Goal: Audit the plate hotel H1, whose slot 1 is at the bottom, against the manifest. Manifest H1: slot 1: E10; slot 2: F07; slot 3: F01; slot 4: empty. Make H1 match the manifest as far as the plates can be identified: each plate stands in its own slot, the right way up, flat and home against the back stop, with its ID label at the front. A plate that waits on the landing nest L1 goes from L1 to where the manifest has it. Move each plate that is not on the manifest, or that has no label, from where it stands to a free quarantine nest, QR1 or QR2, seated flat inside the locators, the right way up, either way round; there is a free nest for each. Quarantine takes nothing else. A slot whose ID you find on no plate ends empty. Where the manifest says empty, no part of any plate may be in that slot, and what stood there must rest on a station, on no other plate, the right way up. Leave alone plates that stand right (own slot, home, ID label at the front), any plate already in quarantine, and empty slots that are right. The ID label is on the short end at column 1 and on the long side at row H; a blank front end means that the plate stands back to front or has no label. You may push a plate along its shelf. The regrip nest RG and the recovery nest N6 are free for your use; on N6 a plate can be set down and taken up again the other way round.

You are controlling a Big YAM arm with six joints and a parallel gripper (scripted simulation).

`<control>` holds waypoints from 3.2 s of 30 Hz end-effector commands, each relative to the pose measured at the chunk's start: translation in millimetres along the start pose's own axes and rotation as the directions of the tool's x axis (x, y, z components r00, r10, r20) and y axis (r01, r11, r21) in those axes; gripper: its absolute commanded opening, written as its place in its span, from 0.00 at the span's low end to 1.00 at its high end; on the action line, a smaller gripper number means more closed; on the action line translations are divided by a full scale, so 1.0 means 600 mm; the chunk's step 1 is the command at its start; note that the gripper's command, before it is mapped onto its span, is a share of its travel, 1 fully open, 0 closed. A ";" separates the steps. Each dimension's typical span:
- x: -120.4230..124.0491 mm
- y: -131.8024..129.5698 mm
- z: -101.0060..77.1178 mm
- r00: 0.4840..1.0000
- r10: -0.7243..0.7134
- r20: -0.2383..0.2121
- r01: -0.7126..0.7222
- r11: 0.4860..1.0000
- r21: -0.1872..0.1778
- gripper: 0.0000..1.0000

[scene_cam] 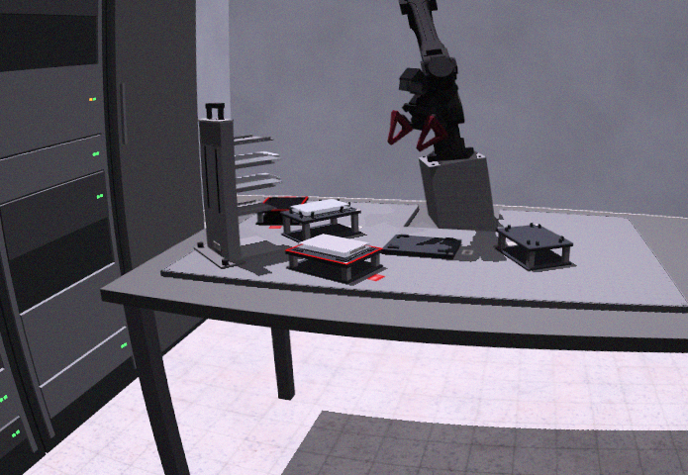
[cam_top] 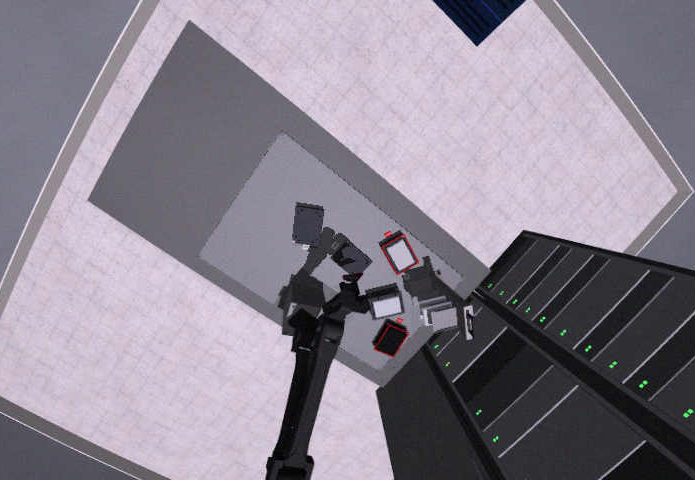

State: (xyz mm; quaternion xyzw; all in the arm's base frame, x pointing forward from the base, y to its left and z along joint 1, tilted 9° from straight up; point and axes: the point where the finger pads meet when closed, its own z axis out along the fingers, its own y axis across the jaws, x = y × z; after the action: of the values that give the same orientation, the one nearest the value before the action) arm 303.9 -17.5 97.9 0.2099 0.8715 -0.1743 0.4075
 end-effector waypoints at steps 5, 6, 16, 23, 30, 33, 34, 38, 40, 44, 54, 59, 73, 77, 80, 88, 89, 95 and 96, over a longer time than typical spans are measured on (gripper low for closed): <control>-0.050 0.052 -0.032 0.995 0.089 0.040 -0.087 0.995 -0.043 1.00; -0.047 0.056 -0.035 0.995 0.089 0.040 -0.087 0.995 -0.044 1.00; -0.014 0.098 -0.066 0.995 0.090 0.033 -0.088 0.995 -0.045 1.00; 0.003 0.118 -0.081 0.996 0.089 0.030 -0.088 0.995 -0.046 1.00; -0.008 0.116 -0.081 0.991 0.129 0.038 -0.127 0.991 -0.047 1.00; 0.050 0.095 -0.052 0.997 0.079 0.015 -0.078 0.997 -0.018 1.00; 0.053 0.094 -0.047 0.998 0.063 0.015 -0.062 0.998 -0.015 1.00; 0.061 0.094 -0.039 0.998 0.059 0.015 -0.059 0.998 -0.014 1.00; 0.061 0.095 -0.040 0.998 0.056 0.017 -0.056 0.998 -0.017 1.00; 0.042 0.109 -0.050 0.996 0.082 0.026 -0.081 0.996 -0.036 1.00; 0.042 0.109 -0.050 0.996 0.082 0.026 -0.081 0.996 -0.036 1.00; 0.042 0.109 -0.050 0.996 0.082 0.026 -0.081 0.996 -0.036 1.00; -0.006 0.116 -0.074 0.994 0.103 0.034 -0.101 0.994 -0.046 1.00; 0.015 0.073 -0.054 0.997 0.078 0.025 -0.077 0.997 -0.028 1.00; 0.006 0.061 -0.046 0.997 0.078 0.027 -0.077 0.997 -0.028 1.00; -0.011 0.037 -0.028 0.997 0.077 0.031 -0.077 0.997 -0.027 1.00; -0.014 0.033 -0.026 0.997 0.077 0.032 -0.076 0.997 -0.027 1.00; -0.029 0.006 -0.010 0.996 0.076 0.035 -0.075 0.997 -0.026 1.00; -0.032 0.002 -0.008 0.996 0.076 0.036 -0.075 0.997 -0.026 1.00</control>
State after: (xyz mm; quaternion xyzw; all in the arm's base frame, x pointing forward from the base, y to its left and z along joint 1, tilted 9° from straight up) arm 308.3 -10.3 105.8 0.2453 0.8613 -0.1461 0.4202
